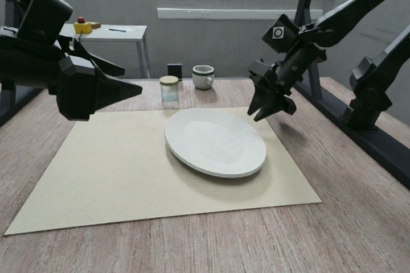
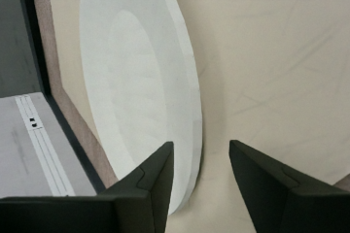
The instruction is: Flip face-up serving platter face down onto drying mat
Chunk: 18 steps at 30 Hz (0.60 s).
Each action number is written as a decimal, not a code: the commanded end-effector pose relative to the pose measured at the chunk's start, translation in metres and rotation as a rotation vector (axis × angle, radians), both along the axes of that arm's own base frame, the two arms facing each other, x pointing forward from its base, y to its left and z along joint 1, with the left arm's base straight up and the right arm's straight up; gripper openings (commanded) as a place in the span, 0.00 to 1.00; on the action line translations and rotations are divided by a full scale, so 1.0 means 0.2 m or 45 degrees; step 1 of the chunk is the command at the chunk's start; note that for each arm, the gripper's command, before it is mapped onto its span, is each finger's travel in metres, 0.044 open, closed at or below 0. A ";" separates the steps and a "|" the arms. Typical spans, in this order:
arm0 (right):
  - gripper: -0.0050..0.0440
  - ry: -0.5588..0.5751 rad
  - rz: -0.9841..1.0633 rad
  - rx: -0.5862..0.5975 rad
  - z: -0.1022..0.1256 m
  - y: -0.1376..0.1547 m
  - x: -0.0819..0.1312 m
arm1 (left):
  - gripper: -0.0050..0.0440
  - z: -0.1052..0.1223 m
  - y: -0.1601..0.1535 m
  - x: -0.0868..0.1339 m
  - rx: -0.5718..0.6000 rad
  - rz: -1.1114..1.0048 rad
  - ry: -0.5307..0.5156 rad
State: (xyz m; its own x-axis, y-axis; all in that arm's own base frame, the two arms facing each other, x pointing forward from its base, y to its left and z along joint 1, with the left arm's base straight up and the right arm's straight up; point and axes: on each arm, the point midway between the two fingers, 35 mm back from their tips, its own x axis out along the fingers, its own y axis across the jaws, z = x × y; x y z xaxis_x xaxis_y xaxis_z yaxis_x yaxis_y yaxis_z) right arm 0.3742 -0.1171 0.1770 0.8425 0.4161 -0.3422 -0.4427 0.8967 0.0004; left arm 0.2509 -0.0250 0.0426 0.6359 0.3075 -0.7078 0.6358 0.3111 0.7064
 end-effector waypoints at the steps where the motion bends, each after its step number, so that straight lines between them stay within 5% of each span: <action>1: 0.92 -0.045 0.002 -0.029 0.08 -0.01 0.02 | 0.43 -0.04 0.01 0.03 -0.001 -0.002 -0.006; 11: 0.92 -0.045 0.002 -0.029 0.08 -0.01 0.02 | 0.43 -0.11 0.02 0.05 0.003 -0.001 -0.001; 18: 0.92 -0.045 0.002 -0.029 0.08 -0.01 0.02 | 0.43 -0.06 0.00 0.07 -0.003 0.001 -0.024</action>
State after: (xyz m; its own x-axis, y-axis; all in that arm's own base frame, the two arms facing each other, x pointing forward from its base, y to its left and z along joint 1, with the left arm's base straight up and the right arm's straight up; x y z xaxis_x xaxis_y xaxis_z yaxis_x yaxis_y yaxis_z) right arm 0.3742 -0.1171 0.1770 0.8425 0.4161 -0.3422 -0.4427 0.8967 0.0003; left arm 0.2593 -0.0225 0.0257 0.6349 0.3091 -0.7081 0.6364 0.3103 0.7061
